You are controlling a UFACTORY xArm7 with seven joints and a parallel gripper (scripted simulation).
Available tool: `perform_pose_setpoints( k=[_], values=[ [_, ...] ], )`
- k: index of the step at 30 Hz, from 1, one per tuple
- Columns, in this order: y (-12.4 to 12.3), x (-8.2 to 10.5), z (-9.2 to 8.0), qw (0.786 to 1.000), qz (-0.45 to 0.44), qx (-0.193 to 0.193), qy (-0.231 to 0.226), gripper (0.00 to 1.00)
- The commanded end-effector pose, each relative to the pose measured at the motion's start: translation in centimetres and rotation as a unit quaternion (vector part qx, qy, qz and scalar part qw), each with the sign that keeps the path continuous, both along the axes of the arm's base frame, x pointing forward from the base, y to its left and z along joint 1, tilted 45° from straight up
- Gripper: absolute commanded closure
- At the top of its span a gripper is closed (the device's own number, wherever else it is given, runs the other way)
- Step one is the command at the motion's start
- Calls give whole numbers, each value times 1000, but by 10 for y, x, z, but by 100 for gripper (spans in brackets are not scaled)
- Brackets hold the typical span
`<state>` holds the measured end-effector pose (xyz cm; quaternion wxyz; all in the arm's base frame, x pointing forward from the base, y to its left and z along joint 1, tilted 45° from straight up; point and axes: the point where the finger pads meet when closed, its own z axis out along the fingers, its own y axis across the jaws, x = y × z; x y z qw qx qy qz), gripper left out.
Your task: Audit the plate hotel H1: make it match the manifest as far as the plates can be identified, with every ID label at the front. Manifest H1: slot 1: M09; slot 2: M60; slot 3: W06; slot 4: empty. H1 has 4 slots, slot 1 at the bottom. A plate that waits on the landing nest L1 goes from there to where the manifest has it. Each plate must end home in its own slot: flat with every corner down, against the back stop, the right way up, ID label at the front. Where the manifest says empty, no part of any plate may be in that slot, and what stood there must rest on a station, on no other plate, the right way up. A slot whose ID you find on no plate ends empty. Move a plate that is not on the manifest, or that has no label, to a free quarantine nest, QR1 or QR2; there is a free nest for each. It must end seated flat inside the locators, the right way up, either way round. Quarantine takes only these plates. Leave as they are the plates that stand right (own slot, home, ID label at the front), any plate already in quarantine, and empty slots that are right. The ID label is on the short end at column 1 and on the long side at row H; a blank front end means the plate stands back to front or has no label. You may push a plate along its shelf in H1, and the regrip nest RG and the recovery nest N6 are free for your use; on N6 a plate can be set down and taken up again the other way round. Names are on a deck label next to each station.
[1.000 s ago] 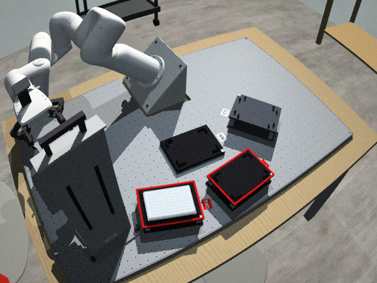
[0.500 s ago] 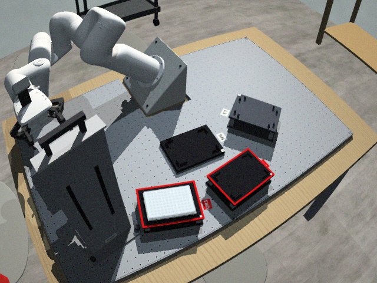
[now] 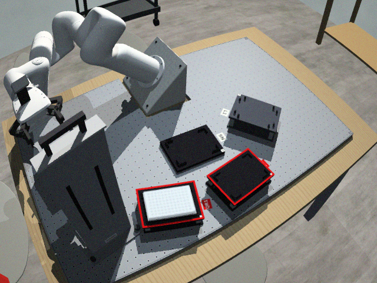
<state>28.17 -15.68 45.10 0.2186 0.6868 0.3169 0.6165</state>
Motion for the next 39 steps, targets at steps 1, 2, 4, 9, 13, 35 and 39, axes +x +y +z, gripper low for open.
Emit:
perform_pose_setpoints(
  k=[1,2,4,9,13,35,39],
  values=[
    [-1,-12,2,1000,0,-1,0,0],
    [-1,-15,2,1000,0,-1,0,0],
    [-1,-20,3,1000,0,-1,0,0],
    [-1,-21,3,1000,0,-1,0,0],
    [-5,-21,0,1000,0,-1,0,0],
    [-43,-23,-38,1000,0,-1,0,0],
    [-50,-23,-46,1000,0,-1,0,0]
  ],
)
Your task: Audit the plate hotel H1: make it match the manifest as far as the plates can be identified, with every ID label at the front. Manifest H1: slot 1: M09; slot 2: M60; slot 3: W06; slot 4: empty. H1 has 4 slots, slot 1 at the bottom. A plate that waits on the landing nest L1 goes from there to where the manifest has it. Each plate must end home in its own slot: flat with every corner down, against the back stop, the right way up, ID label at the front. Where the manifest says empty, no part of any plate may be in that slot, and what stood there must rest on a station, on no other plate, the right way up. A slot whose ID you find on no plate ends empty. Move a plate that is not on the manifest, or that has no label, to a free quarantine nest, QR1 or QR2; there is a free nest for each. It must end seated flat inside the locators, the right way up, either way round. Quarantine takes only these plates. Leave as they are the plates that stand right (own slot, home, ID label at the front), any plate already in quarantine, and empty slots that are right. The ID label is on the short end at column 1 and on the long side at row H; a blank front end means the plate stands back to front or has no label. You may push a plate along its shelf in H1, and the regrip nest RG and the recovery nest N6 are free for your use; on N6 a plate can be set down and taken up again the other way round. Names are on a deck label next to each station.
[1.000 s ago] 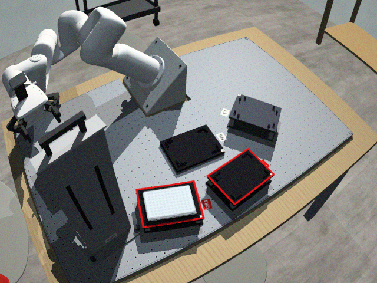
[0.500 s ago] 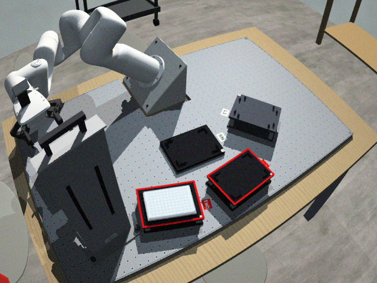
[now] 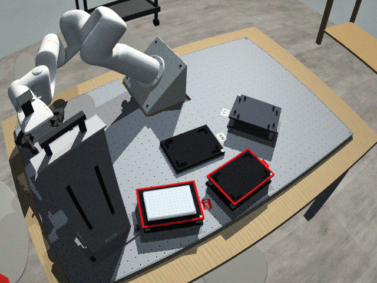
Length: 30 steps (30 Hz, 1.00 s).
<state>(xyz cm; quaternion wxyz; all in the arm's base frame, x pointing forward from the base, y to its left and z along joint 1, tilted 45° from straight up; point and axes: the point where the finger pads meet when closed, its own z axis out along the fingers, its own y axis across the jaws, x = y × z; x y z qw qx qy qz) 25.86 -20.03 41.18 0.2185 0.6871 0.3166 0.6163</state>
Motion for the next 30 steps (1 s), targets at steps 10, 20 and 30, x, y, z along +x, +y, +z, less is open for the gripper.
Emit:
perform_pose_setpoints(
  k=[10,20,30],
  values=[
    [-12,5,-14,1000,0,-1,0,0],
    [-10,29,-17,1000,0,-1,0,0],
    [-10,29,-17,1000,0,-1,0,0]
  ],
)
